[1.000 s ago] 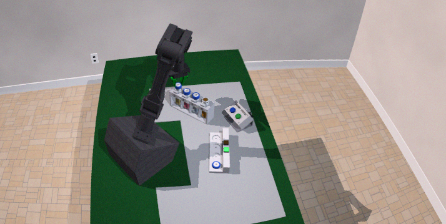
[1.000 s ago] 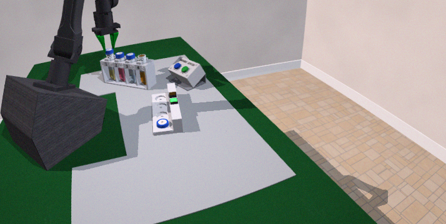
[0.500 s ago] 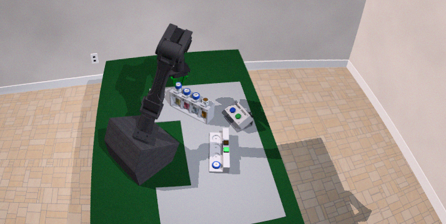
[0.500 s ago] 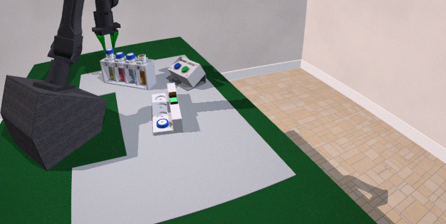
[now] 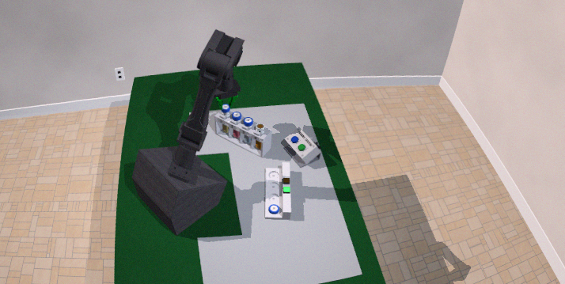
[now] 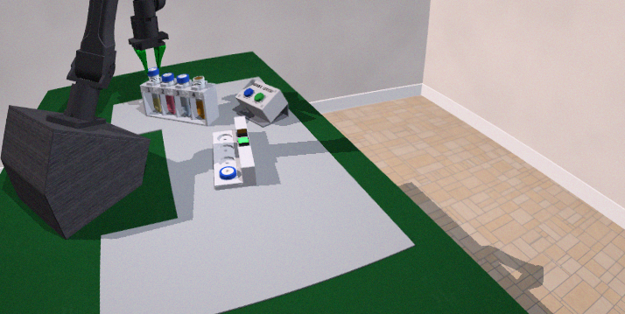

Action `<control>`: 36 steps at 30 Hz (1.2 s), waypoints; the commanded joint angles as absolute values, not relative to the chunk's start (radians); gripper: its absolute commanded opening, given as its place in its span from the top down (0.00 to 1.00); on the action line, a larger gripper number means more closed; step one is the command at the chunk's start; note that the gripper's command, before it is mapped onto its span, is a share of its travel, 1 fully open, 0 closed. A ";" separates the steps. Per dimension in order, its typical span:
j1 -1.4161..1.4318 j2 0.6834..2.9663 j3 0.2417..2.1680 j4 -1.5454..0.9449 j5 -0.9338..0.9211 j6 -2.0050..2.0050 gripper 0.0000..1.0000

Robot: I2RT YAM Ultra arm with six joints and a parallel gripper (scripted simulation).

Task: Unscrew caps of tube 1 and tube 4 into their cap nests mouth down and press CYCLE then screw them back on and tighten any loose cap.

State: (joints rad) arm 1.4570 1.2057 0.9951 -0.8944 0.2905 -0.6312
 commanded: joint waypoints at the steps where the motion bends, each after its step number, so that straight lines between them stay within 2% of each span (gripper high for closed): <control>1: 1.457 1.202 0.997 -0.887 0.290 -0.632 1.00; 27: 1.447 1.219 0.980 -0.850 0.285 -0.642 1.00; 28: 1.447 1.219 0.980 -0.850 0.285 -0.642 0.51; 36: 1.447 1.219 0.980 -0.850 0.285 -0.642 0.51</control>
State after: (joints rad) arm 1.4460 1.2236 0.9768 -0.8532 0.2867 -0.6415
